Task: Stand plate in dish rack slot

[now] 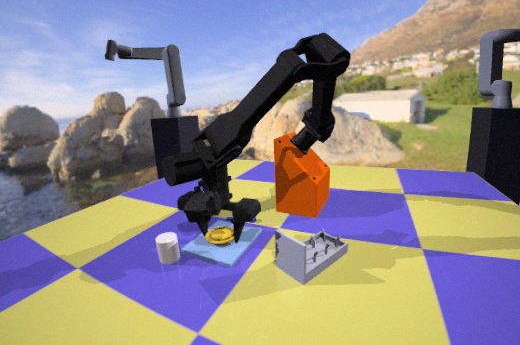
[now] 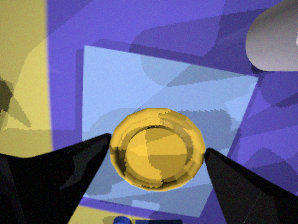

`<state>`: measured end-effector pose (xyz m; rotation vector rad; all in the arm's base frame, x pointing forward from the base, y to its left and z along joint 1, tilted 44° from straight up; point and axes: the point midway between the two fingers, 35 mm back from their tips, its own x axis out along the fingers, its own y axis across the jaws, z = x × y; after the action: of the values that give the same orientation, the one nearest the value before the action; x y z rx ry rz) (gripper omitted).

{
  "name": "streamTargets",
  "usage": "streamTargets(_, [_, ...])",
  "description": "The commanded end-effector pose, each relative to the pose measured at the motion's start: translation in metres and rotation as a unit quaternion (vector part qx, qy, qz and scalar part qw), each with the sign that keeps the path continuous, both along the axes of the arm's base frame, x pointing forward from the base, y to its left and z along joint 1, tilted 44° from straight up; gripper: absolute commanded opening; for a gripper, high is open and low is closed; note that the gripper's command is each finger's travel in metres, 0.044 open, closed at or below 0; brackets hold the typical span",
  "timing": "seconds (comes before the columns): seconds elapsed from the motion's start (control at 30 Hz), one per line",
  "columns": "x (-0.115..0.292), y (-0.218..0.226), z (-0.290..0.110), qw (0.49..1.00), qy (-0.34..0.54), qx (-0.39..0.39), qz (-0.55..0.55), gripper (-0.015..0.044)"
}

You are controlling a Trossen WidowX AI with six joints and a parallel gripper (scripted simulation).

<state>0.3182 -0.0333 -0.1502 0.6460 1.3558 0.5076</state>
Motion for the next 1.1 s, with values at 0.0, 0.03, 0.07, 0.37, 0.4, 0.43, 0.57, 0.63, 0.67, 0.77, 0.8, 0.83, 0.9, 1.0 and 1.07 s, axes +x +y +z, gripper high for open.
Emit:
streamTargets(0.0, [-0.002, 0.003, -0.001, 1.0, 0.003, 0.004, -0.003, 0.04])
streamTargets(0.03, [-0.002, 0.003, -0.001, 1.0, 0.003, 0.004, -0.003, 0.04])
streamTargets(0.07, [-0.002, 0.003, -0.001, 1.0, 0.003, 0.004, -0.003, 0.04])
streamTargets(0.37, [-0.002, 0.003, -0.001, 1.0, 0.003, 0.004, -0.003, 0.0353])
streamTargets(0.4, [-0.002, 0.003, -0.001, 1.0, 0.003, 0.004, -0.003, 0.0347])
streamTargets(0.43, [-0.002, 0.003, -0.001, 1.0, 0.003, 0.004, -0.003, 0.034])
streamTargets(0.57, [-0.001, -0.001, 0.001, 1.0, 0.003, 0.004, -0.003, 0.0255])
streamTargets(0.63, [0.0, -0.01, 0.008, 1.0, 0.003, 0.002, -0.004, 0.0202])
streamTargets(0.67, [0.0, -0.015, 0.012, 1.0, 0.003, 0.001, -0.004, 0.0176])
streamTargets(0.77, [0.0, -0.03, 0.024, 1.0, 0.003, -0.001, -0.004, 0.0097])
streamTargets(0.8, [0.0, -0.035, 0.029, 1.0, 0.004, -0.002, -0.005, 0.0071])
streamTargets(0.83, [0.0, -0.04, 0.033, 1.0, 0.004, -0.002, -0.005, 0.0045])
streamTargets(0.9, [-0.002, -0.05, 0.042, 1.0, 0.004, -0.003, -0.005, 0.0])
streamTargets(1.0, [-0.004, -0.064, 0.056, 1.0, 0.004, -0.004, -0.005, 0.0])
streamTargets(1.07, [-0.007, -0.074, 0.065, 1.0, 0.004, -0.004, -0.005, 0.0])
